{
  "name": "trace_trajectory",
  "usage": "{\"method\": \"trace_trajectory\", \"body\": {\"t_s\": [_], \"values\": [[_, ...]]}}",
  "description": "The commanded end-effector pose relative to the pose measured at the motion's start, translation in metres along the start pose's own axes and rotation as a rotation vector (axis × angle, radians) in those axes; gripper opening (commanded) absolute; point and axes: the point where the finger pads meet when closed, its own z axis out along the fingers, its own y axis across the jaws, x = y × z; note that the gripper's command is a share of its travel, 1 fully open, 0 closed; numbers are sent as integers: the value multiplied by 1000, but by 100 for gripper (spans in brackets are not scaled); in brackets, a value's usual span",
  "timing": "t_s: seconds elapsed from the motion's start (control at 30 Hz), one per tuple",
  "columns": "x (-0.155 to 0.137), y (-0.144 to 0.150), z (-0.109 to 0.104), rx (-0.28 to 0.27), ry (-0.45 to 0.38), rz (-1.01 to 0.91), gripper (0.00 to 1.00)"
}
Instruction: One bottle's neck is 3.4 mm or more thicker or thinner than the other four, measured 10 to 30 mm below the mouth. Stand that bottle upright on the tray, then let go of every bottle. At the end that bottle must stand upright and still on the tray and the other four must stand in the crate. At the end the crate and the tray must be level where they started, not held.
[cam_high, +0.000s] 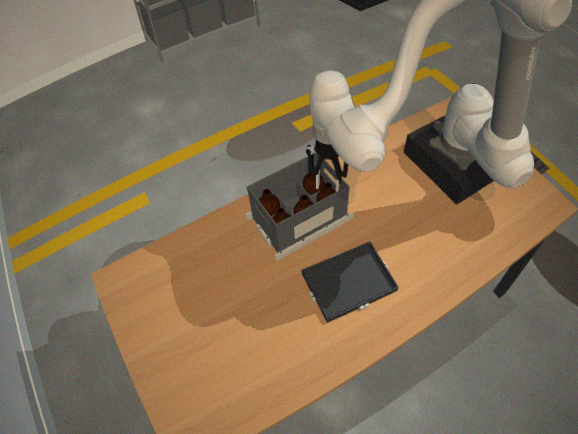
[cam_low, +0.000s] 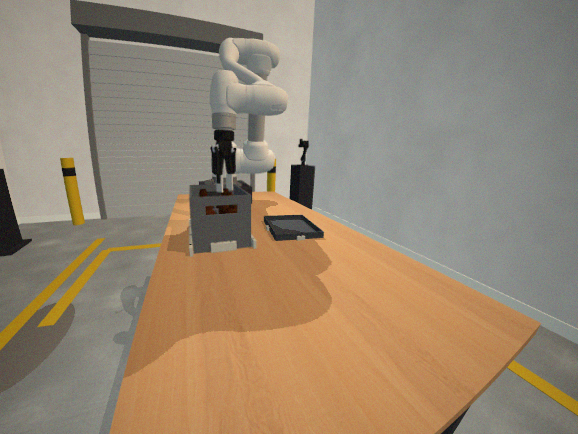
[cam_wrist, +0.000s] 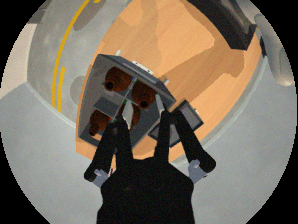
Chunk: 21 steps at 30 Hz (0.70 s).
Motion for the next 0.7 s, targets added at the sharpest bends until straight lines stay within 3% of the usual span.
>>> {"method": "trace_trajectory", "body": {"t_s": [0.0, 0.67], "values": [[0, 2, 6, -1, 3, 3, 38], [0, 2, 14, -1, 3, 3, 38]]}}
